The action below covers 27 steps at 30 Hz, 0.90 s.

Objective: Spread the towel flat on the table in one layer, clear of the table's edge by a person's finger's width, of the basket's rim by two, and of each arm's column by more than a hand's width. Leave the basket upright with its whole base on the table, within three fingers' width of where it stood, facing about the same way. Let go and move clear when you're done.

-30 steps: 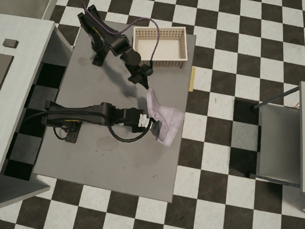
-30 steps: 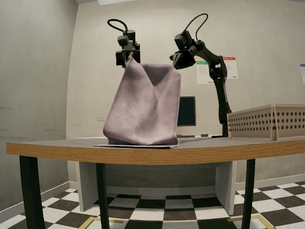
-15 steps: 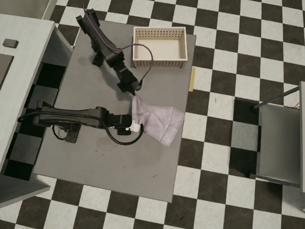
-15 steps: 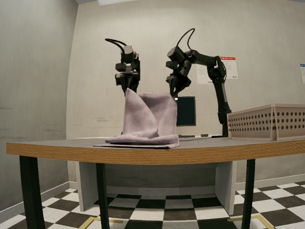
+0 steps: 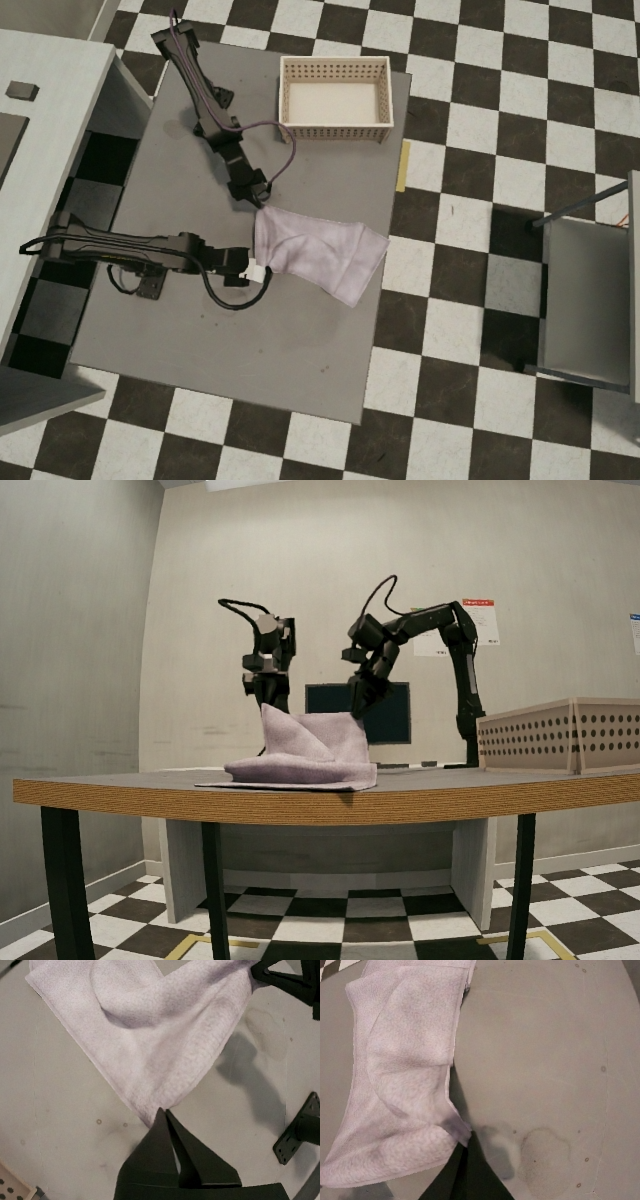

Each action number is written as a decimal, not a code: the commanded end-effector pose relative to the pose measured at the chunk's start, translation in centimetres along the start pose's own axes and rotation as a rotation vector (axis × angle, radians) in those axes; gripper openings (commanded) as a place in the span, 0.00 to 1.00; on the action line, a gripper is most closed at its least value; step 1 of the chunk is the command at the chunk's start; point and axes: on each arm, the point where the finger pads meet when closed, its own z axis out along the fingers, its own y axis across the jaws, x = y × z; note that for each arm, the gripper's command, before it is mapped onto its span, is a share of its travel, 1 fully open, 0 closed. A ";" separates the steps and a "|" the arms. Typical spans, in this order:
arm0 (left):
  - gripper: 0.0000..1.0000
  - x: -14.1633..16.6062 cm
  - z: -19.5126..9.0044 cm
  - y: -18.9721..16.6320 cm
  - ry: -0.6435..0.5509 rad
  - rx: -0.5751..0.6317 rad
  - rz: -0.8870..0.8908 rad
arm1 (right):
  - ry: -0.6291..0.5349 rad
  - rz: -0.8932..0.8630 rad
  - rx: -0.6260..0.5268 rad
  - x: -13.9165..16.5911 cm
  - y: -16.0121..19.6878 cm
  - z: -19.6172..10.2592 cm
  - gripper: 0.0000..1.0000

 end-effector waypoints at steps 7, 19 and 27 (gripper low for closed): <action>0.00 1.4 1.1 -3.4 -0.080 0.039 0.061 | -0.094 0.020 0.029 3.0 -1.3 0.7 0.00; 0.00 5.4 4.6 -6.7 -0.043 0.084 0.130 | -0.093 0.040 0.043 7.9 -1.9 2.0 0.00; 0.00 7.8 6.4 -9.3 -0.043 0.123 0.186 | -0.093 0.059 0.055 11.8 -2.4 3.1 0.00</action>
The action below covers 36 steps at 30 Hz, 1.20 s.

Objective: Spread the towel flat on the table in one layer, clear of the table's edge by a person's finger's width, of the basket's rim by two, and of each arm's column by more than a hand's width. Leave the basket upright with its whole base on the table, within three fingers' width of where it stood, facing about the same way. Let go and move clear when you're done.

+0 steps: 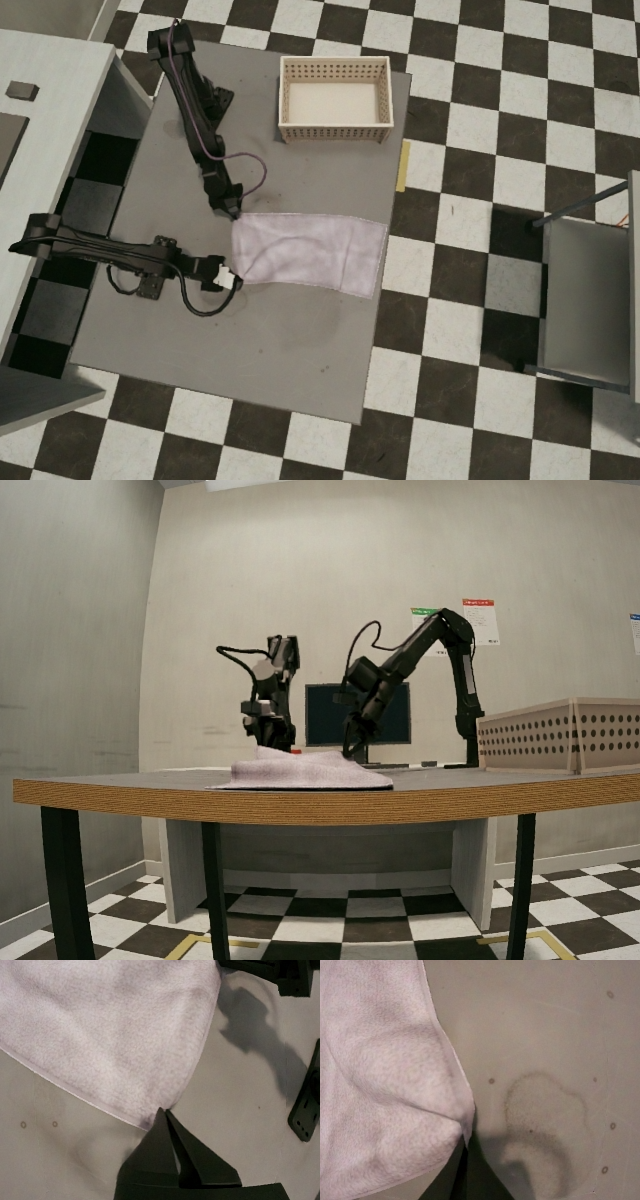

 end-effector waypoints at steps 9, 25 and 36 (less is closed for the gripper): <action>0.00 1.9 2.2 -2.5 0.000 0.034 0.044 | -0.055 0.019 0.029 2.0 -1.0 0.5 0.00; 0.00 1.4 2.3 -3.3 -0.026 0.046 0.063 | -0.045 0.027 0.024 3.3 -0.9 0.8 0.00; 0.00 1.3 2.1 -3.2 -0.026 0.046 0.063 | -0.072 0.025 0.027 2.2 -0.8 0.0 0.00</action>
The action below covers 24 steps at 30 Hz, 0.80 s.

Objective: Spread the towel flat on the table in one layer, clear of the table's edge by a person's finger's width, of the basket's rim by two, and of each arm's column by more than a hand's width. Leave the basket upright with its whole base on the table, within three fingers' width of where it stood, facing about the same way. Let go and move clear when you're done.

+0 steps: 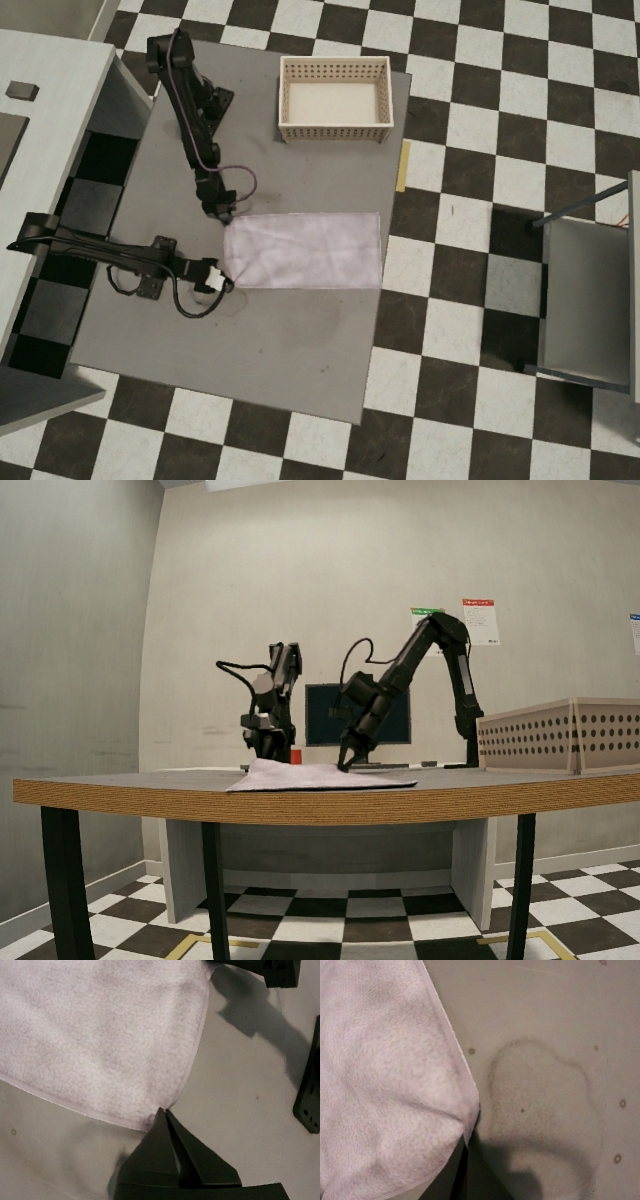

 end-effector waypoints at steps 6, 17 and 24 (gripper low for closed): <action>0.00 -2.5 -2.0 0.0 -0.040 0.003 -0.002 | -0.041 -0.001 0.008 -2.2 0.0 -1.8 0.00; 0.00 -2.3 -1.7 -2.1 -0.023 -0.001 -0.001 | 0.002 0.001 0.000 0.5 -0.7 -2.0 0.00; 0.00 -2.0 -1.0 -5.0 -0.004 -0.002 0.000 | 0.001 0.001 -0.001 1.8 -1.7 -2.8 0.00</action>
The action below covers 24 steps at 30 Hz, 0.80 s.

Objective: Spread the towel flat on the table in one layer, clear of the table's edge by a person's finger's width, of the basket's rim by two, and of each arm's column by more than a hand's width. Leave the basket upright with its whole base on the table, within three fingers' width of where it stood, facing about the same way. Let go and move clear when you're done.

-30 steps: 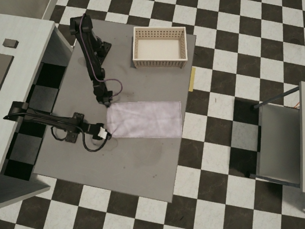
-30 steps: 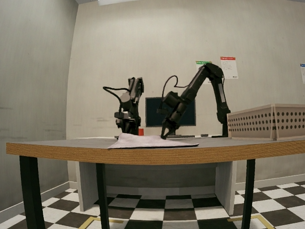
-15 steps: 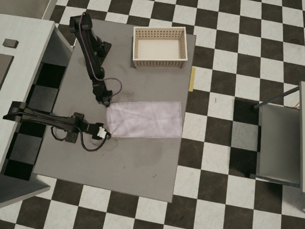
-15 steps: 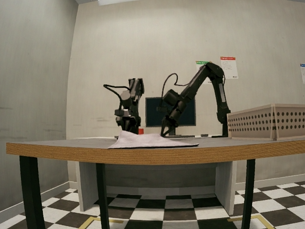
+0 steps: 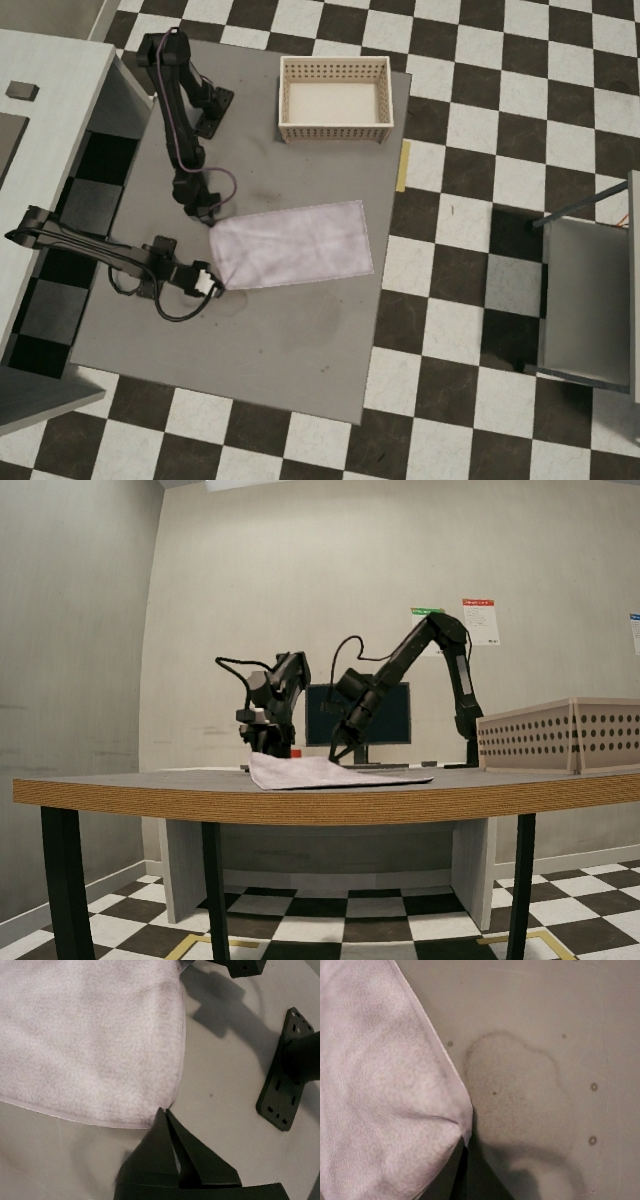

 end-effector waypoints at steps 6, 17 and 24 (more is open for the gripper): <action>0.00 0.6 0.6 -0.7 0.031 -0.026 -0.026 | 0.017 -0.024 -0.016 1.5 -0.3 -0.6 0.00; 0.00 1.6 1.7 -0.4 0.026 -0.030 -0.032 | 0.028 -0.024 -0.011 2.2 -0.5 0.6 0.00; 0.33 -1.3 -0.5 -0.5 -0.022 -0.024 -0.034 | -0.024 -0.028 -0.004 -0.3 -0.6 -1.3 0.33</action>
